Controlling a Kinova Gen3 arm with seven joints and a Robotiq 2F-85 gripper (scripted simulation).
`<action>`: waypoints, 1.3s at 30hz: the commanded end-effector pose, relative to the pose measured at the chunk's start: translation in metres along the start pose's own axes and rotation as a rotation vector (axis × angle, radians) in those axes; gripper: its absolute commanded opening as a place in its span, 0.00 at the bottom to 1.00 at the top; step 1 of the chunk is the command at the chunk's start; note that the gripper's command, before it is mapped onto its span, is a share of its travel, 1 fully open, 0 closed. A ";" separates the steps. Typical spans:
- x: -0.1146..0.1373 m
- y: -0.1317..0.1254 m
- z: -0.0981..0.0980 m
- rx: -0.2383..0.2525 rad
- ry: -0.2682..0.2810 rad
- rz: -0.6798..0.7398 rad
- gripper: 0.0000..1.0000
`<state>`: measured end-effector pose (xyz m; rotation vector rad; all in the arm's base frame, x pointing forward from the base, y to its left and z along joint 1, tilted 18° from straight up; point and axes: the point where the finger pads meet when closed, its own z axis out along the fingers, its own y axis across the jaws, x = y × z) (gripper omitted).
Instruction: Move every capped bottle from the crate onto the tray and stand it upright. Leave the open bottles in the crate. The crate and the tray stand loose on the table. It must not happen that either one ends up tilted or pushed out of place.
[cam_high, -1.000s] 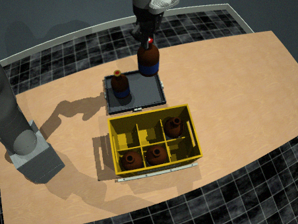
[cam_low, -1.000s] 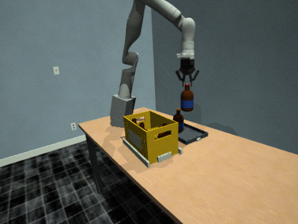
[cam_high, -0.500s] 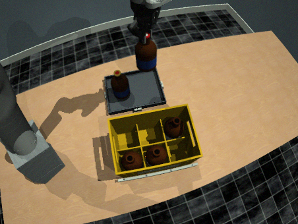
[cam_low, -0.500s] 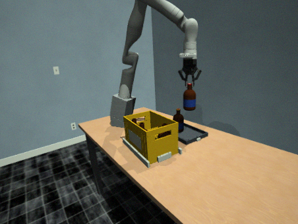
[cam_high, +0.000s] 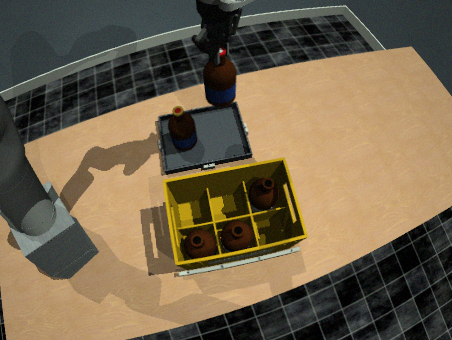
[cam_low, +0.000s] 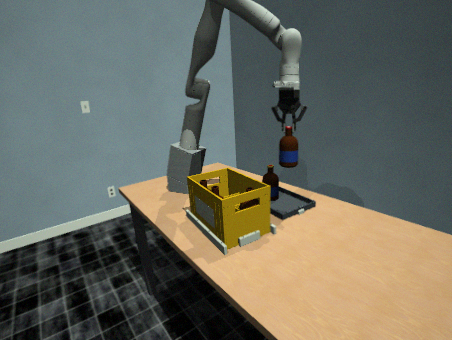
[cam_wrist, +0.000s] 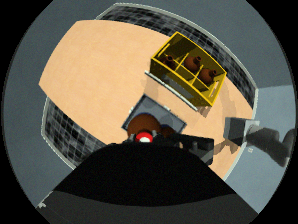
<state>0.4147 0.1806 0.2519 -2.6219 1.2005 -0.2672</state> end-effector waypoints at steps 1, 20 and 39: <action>0.000 0.000 0.003 0.001 0.000 0.000 0.00; 0.002 -0.002 0.034 0.003 0.005 0.002 0.00; -0.002 -0.002 0.066 0.003 0.004 0.001 0.00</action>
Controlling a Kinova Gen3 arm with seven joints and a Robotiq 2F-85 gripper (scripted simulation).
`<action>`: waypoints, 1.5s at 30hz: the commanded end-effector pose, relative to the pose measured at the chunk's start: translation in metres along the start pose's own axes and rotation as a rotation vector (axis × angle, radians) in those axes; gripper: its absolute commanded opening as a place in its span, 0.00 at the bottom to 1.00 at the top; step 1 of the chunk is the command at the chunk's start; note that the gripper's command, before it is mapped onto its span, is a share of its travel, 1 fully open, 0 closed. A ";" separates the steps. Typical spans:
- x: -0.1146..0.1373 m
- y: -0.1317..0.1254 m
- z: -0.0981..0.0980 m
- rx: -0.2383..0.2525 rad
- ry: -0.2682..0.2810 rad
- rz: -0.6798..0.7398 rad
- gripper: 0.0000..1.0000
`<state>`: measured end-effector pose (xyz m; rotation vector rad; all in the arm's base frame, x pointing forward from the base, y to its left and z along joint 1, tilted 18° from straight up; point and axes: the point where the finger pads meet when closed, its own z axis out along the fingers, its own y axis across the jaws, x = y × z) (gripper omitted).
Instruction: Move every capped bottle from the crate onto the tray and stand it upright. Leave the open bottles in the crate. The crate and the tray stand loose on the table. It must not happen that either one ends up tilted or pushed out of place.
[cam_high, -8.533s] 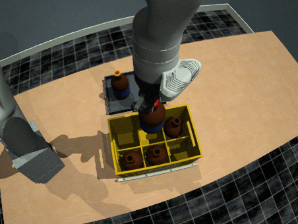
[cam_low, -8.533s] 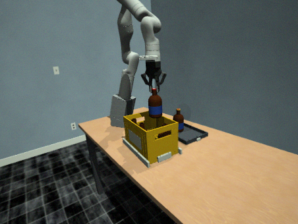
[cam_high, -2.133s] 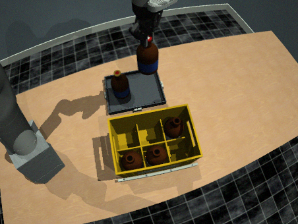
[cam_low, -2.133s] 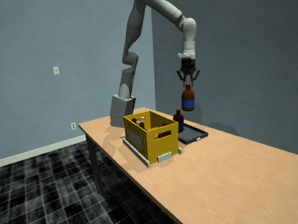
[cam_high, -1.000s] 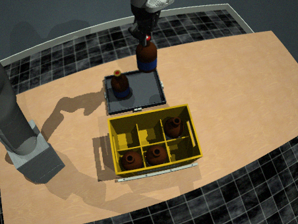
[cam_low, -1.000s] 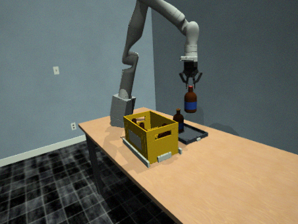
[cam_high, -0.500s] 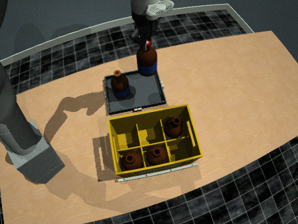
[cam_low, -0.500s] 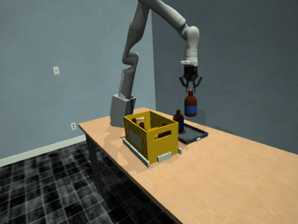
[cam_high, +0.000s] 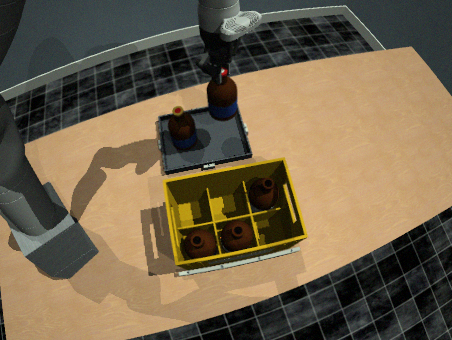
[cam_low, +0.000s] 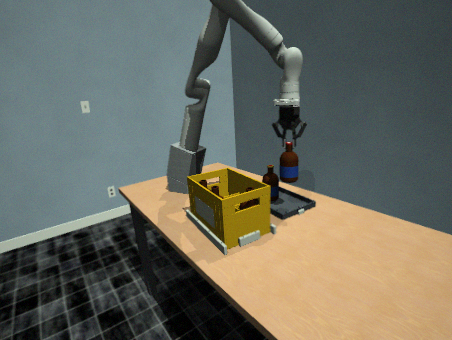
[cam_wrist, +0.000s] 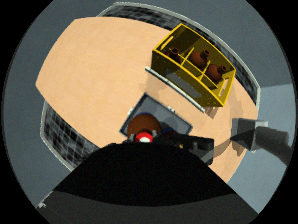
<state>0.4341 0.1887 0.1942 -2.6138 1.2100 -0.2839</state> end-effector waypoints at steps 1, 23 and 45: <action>-0.005 0.000 0.006 -0.004 -0.008 -0.007 0.00; -0.007 0.001 0.043 -0.005 -0.010 -0.009 0.00; -0.009 0.002 0.076 -0.005 -0.012 -0.010 0.00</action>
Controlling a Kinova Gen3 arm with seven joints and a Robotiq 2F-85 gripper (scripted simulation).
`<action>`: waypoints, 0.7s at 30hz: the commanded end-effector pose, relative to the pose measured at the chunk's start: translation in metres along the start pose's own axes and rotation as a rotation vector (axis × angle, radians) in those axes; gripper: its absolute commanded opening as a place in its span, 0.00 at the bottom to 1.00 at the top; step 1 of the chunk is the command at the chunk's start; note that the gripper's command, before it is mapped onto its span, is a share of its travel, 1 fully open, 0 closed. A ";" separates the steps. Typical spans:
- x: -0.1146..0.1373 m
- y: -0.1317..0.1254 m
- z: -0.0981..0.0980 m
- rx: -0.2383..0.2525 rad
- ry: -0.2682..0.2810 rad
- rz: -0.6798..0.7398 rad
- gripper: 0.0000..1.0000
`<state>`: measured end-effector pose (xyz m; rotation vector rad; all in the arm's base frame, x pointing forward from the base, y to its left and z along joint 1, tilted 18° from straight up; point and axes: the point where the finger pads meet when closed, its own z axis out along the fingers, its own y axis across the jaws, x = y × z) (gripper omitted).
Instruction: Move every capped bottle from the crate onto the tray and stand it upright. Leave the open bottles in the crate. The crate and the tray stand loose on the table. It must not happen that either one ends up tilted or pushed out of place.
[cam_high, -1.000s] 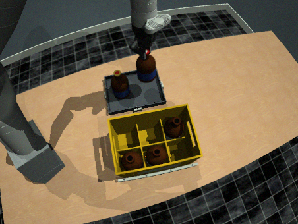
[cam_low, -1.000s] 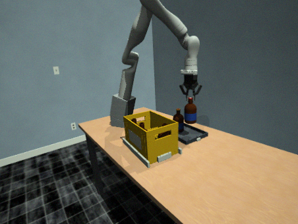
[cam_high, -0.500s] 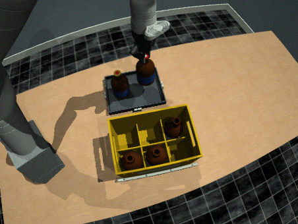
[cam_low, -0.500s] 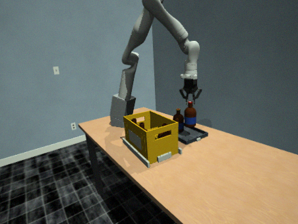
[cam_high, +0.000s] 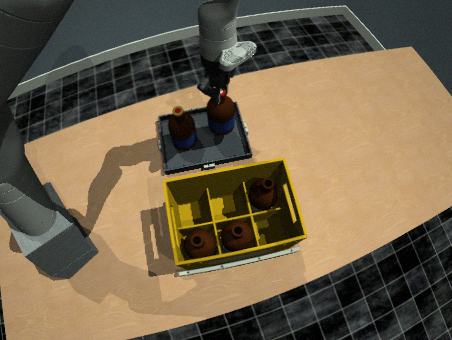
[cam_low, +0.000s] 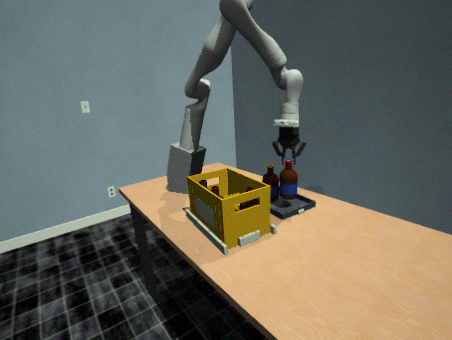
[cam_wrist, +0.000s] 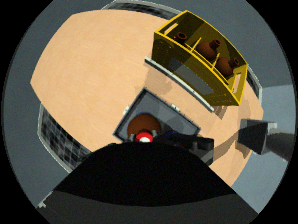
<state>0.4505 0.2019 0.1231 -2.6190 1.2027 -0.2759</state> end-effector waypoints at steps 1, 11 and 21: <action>0.000 -0.001 0.001 0.001 0.000 -0.001 0.00; -0.003 0.000 0.017 -0.001 -0.004 -0.004 0.00; -0.001 0.000 0.023 0.000 -0.002 -0.002 0.00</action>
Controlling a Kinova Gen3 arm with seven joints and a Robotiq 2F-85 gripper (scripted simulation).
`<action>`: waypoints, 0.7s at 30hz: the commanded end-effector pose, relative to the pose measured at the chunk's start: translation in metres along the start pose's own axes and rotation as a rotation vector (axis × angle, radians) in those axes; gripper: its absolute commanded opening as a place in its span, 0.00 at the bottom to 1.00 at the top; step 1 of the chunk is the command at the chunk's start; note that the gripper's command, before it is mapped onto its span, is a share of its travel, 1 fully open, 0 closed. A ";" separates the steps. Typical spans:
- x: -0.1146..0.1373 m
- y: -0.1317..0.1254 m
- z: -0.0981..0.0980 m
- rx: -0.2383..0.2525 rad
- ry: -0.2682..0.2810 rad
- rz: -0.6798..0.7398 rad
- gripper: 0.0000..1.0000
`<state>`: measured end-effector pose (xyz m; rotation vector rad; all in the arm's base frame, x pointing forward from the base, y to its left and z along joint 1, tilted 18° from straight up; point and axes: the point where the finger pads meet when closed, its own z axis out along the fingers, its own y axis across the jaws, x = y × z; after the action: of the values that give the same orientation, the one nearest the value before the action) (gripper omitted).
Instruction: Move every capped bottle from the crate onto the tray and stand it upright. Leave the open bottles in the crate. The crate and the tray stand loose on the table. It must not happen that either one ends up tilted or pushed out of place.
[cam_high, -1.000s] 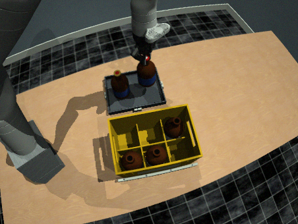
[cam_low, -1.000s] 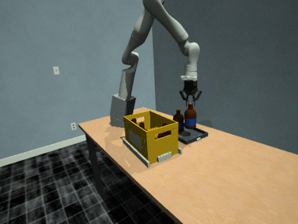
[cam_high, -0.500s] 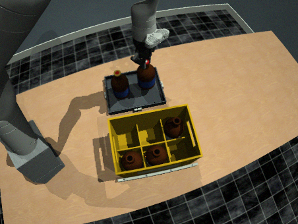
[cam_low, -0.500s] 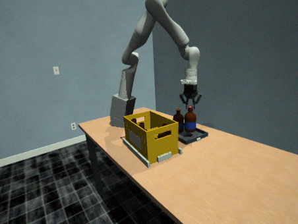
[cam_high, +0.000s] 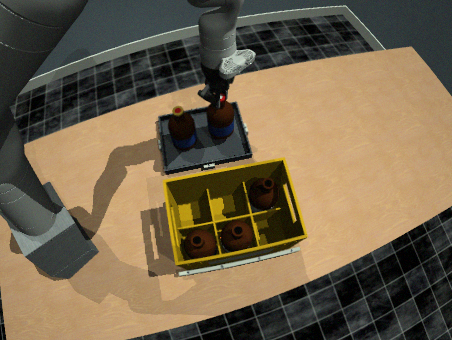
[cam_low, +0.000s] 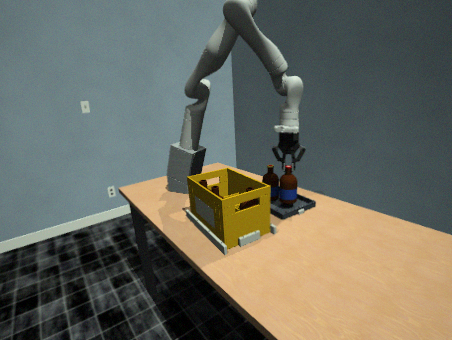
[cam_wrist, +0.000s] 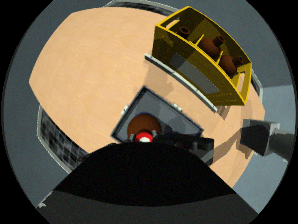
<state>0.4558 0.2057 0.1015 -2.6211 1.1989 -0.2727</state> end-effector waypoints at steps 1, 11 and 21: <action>0.000 -0.001 0.000 0.001 0.000 0.000 0.00; 0.001 0.000 0.004 -0.001 -0.004 -0.002 0.00; 0.001 -0.001 0.007 -0.001 -0.003 -0.002 0.00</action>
<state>0.4591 0.2053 0.0955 -2.6229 1.1968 -0.2686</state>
